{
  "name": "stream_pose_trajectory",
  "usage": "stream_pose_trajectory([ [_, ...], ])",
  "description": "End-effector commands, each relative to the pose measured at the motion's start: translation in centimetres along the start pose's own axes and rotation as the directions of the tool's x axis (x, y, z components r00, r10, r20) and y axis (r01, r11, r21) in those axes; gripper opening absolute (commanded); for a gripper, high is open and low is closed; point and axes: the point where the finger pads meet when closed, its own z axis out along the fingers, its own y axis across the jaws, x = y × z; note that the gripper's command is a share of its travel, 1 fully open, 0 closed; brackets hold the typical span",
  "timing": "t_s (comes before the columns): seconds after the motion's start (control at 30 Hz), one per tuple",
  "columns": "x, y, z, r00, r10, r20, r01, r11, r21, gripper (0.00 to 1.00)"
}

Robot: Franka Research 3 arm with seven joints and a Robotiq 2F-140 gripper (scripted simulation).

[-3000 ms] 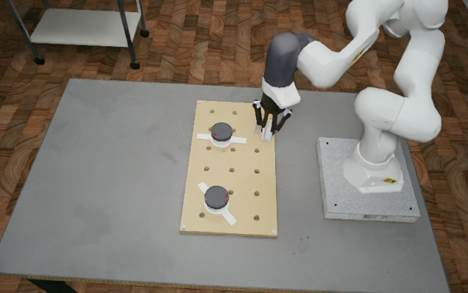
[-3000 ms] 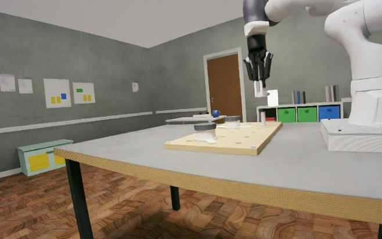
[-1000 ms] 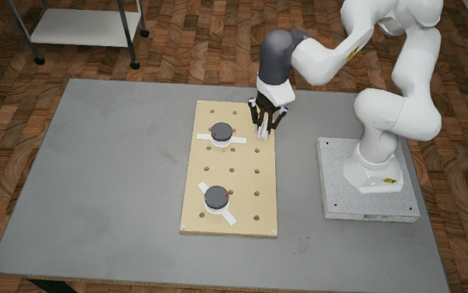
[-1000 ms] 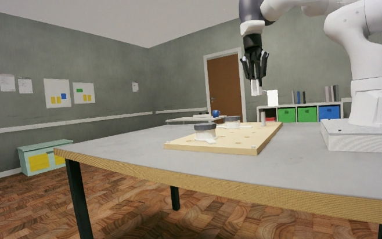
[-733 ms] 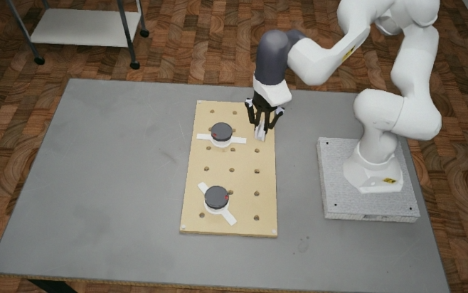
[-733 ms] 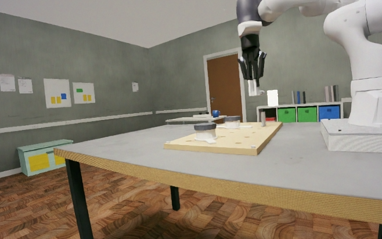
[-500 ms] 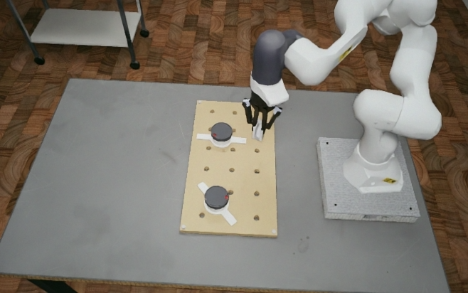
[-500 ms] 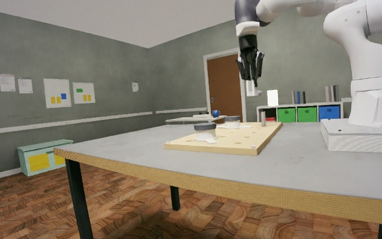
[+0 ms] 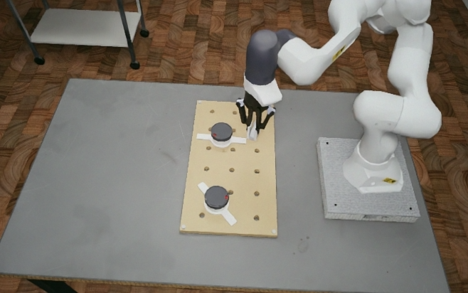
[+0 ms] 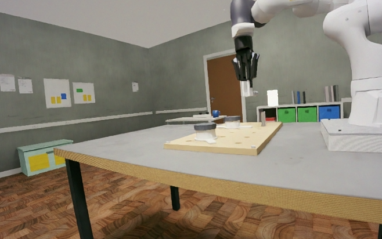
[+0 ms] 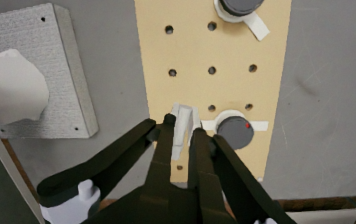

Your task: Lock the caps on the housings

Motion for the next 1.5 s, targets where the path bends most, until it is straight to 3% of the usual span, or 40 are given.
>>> stream_pose_trajectory([
  [0.0,0.1,0.5,-0.1,1.0,0.001,-0.001,-0.001,1.0,-0.006,0.1],
  [1.17,0.6,1.7,-0.1,1.0,0.004,-0.001,-0.004,1.0,-0.006,0.1],
  [1.47,0.6,1.7,-0.1,0.993,0.117,-0.002,-0.117,0.993,-0.005,0.1],
])
